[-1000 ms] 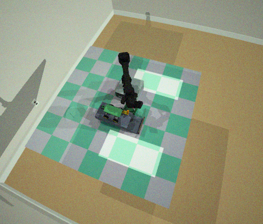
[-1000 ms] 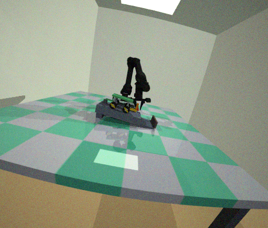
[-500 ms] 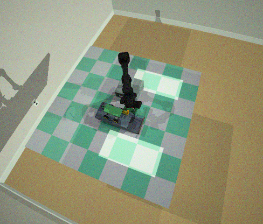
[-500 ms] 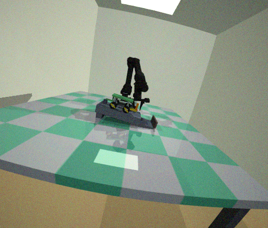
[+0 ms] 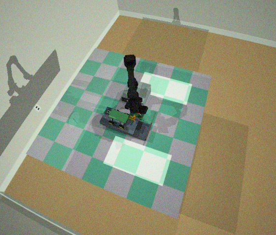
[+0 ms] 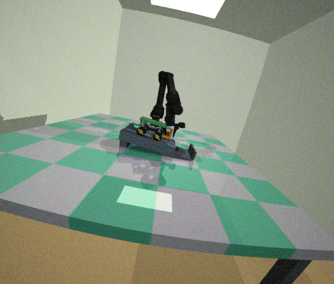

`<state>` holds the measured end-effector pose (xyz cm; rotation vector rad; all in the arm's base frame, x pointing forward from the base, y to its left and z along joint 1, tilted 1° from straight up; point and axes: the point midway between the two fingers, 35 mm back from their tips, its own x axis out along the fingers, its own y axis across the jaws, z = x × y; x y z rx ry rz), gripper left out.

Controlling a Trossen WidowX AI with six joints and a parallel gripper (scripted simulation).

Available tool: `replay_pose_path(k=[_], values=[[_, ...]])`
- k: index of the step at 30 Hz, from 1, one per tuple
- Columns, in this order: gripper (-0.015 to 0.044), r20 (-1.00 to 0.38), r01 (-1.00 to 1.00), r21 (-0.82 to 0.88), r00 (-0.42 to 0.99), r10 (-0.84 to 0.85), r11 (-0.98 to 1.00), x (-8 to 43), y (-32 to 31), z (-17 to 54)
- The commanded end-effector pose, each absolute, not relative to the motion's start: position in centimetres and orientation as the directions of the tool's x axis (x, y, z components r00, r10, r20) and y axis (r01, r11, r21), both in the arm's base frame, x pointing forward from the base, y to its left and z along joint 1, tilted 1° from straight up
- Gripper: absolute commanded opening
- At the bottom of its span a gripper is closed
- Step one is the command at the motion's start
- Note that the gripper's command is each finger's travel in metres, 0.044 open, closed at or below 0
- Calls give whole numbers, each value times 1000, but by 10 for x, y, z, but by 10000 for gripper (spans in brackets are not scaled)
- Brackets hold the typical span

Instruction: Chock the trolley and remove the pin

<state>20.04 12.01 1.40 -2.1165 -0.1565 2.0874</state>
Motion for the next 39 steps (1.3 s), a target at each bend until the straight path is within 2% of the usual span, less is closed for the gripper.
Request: replay_pose_path(k=[1,39], values=[[190,-981,-38,-194,15,194,-980,200,118,12],[190,-981,-38,-193,15,192,-981,200,101,1]])
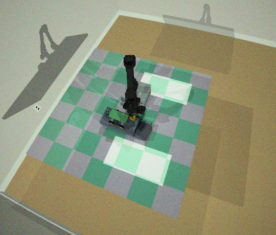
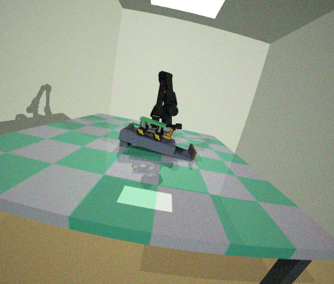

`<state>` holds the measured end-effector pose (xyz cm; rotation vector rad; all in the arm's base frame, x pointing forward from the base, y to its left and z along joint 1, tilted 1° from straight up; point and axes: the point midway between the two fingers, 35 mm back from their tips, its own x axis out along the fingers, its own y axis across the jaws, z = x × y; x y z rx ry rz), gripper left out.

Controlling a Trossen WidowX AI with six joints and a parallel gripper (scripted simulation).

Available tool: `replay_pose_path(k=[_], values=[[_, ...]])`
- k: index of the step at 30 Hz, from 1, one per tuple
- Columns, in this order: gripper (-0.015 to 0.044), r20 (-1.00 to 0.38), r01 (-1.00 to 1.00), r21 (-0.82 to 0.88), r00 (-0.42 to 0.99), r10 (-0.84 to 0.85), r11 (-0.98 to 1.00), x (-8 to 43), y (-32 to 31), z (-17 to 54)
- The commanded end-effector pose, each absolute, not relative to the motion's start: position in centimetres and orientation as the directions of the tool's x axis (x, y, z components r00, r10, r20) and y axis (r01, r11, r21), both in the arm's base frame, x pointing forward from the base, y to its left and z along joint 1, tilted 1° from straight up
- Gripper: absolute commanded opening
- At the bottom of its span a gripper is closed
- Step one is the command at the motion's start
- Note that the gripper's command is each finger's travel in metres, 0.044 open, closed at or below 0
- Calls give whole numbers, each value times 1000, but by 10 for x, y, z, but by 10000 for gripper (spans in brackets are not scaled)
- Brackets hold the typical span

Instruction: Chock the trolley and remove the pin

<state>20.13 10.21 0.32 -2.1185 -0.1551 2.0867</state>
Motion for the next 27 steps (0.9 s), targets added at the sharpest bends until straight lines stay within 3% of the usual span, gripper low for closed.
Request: replay_pose_path(k=[1,22,27], values=[[190,-981,-38,-193,15,192,-981,200,100,0],[190,-981,-38,-192,15,192,-981,198,94,-6],[321,-982,-41,-189,20,188,-981,200,95,-4]])
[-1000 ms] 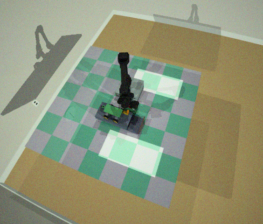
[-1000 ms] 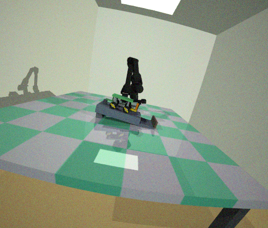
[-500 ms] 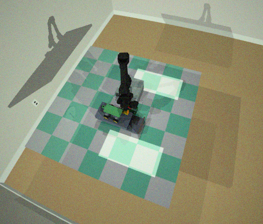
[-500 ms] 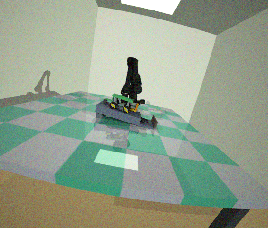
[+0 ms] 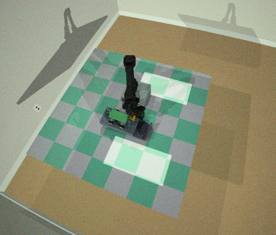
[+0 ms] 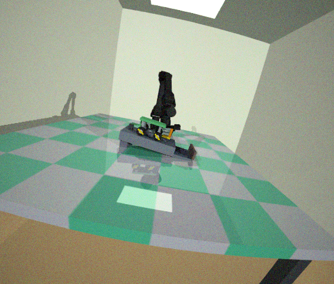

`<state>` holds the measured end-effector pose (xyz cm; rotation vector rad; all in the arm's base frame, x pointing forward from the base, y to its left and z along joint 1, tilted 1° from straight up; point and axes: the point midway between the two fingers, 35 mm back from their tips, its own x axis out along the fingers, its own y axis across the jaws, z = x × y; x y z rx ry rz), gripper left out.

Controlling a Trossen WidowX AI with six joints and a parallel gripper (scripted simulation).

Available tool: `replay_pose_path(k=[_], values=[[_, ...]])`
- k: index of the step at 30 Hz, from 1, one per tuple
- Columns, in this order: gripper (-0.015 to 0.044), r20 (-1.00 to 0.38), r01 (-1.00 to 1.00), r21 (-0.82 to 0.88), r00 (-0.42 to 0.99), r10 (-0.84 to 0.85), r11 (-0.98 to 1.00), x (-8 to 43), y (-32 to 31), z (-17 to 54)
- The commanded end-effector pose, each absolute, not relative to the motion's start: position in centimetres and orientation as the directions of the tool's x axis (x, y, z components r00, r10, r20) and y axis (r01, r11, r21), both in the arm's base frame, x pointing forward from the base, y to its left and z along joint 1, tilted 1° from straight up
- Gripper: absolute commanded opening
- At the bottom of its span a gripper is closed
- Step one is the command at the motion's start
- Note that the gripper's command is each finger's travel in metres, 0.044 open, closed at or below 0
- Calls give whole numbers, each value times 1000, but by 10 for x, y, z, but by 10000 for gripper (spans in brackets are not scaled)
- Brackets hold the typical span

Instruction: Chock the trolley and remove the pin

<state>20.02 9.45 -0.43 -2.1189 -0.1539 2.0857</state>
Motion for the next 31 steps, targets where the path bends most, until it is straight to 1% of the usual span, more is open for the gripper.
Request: replay_pose_path(k=[1,7,13,17,31], values=[[340,-982,-41,-189,20,188,-981,200,95,-4],[340,-982,-41,-189,20,188,-981,200,95,-3],[340,-981,-38,-192,15,191,-981,198,93,18],[440,-981,-38,-192,15,192,-981,197,92,26],[440,-981,-38,-192,15,192,-981,195,91,68]])
